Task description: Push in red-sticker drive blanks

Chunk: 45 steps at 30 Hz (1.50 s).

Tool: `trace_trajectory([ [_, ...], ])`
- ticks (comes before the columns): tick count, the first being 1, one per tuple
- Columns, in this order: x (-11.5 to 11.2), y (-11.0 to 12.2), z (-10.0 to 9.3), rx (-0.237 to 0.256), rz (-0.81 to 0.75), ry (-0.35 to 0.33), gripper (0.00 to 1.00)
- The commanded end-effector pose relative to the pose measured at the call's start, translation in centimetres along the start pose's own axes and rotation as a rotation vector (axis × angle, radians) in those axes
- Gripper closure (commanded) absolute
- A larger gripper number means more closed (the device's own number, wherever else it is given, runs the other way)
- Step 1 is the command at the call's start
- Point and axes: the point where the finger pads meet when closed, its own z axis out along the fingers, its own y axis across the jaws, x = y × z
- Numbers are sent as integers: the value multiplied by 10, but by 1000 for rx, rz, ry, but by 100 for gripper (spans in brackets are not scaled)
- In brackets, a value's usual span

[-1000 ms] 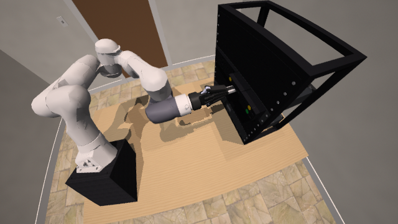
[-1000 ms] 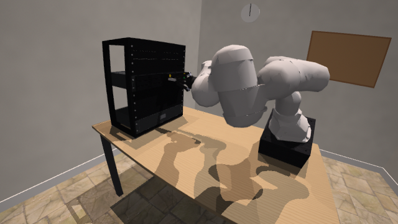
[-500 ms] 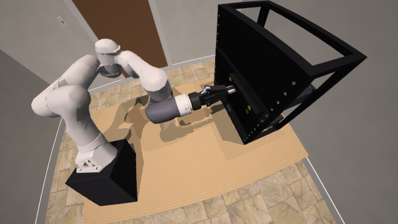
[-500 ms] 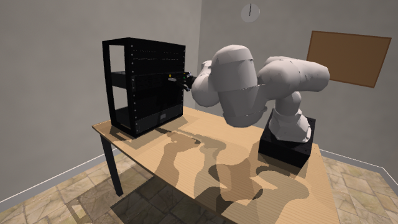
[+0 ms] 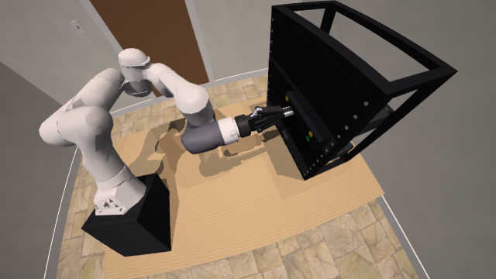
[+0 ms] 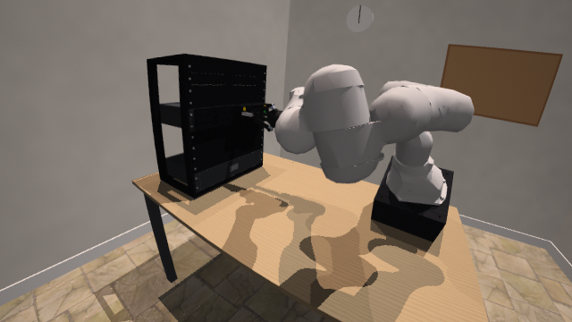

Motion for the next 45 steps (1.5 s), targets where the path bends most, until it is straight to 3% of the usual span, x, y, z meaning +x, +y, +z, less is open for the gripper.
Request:
trace_trajectory([
  [1,-5,-3,1,6,-5,-10,100],
  [8,-5,-3,-7,6,-5,-10,100],
  [16,-4,-3,-49,6,-5,-10,100],
  [18,-4,-3,-49,6,-5,-10,100],
  [24,-4,-3,-77,6,-5,-10,100],
  [37,-4,-3,-86,6,-5,-10,100],
  [45,-2,-2,-118,6,-5,-10,100],
])
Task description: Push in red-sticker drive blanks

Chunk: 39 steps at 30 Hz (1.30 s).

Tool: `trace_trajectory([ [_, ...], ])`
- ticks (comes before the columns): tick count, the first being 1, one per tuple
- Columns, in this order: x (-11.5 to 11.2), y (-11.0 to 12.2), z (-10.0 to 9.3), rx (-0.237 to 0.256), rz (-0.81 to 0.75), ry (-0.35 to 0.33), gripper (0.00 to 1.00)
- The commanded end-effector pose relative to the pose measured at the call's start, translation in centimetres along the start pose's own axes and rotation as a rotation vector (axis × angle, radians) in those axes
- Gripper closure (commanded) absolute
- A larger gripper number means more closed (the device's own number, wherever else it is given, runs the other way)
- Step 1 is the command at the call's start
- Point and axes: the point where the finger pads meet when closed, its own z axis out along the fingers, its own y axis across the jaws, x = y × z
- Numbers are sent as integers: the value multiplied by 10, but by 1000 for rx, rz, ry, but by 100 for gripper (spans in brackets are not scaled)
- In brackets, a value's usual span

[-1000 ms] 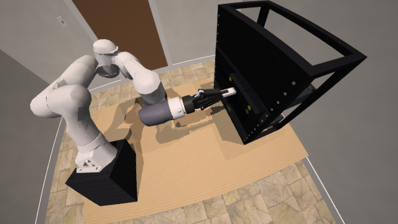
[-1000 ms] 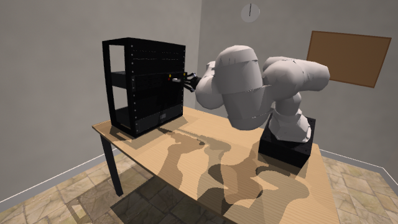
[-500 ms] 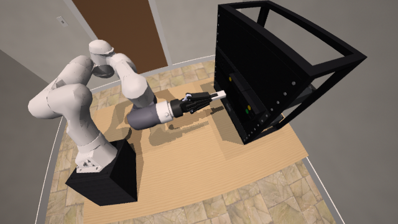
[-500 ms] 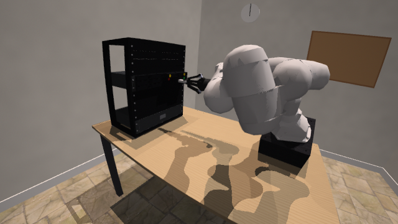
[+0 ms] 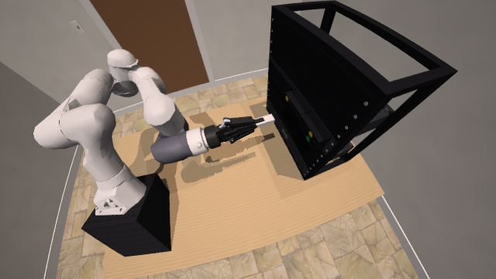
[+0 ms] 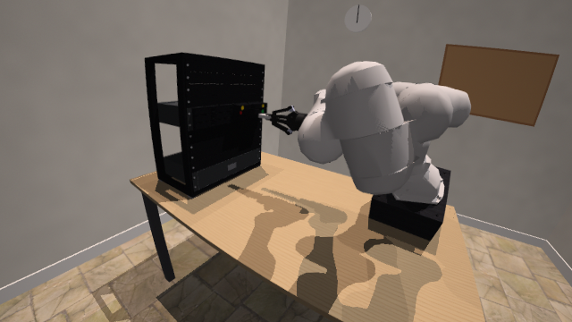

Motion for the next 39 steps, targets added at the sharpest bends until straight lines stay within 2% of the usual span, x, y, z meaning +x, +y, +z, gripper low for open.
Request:
trace_trajectory([
  [1,4,0,-18,-3,6,8,100],
  [5,6,1,-50,-3,6,8,100],
  [7,6,1,-50,-3,6,8,100],
  [14,9,2,-113,-3,6,8,100],
  [22,10,2,-123,-3,6,8,100],
  [39,10,2,-128,-3,6,8,100],
])
